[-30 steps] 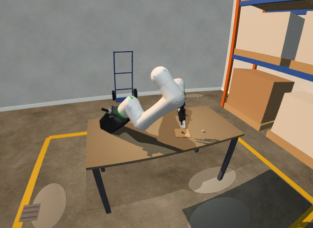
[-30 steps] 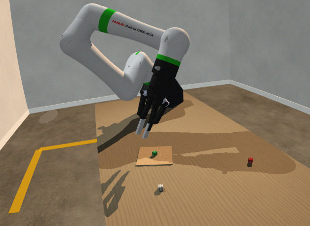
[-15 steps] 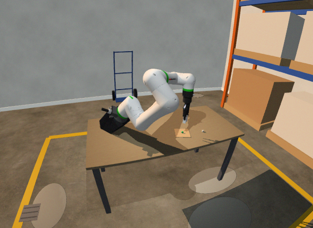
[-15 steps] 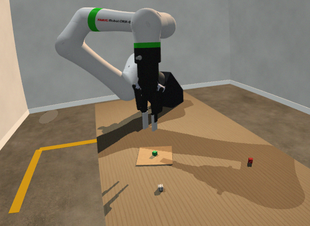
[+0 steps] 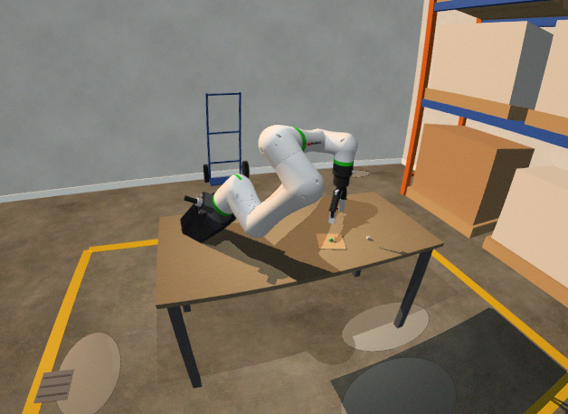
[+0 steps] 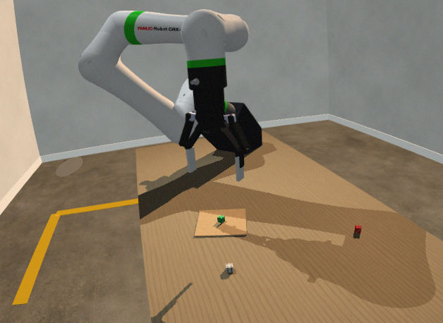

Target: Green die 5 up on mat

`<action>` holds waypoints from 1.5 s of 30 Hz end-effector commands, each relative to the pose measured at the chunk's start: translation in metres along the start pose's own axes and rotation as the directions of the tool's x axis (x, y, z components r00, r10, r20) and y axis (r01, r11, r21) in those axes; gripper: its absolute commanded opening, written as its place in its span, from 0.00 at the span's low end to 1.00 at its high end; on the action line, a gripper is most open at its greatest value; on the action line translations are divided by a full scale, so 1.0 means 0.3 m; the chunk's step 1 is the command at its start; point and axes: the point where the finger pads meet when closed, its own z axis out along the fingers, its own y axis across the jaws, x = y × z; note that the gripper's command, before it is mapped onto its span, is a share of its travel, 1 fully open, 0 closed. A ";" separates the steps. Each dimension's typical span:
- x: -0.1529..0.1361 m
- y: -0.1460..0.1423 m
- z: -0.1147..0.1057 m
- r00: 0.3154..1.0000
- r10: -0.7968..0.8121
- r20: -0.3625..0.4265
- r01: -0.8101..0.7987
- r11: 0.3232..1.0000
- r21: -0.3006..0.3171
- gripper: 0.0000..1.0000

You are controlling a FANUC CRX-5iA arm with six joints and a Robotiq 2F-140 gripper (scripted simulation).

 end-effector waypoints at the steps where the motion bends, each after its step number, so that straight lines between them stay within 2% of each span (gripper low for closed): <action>1: 0.000 0.001 -0.007 1.000 0.000 0.000 0.000 1.000 0.000 1.00; 22: 0.000 0.000 -0.119 1.000 0.000 0.000 0.000 1.000 0.000 1.00; 45: 0.000 0.000 -0.124 1.000 0.000 0.000 0.000 1.000 0.000 1.00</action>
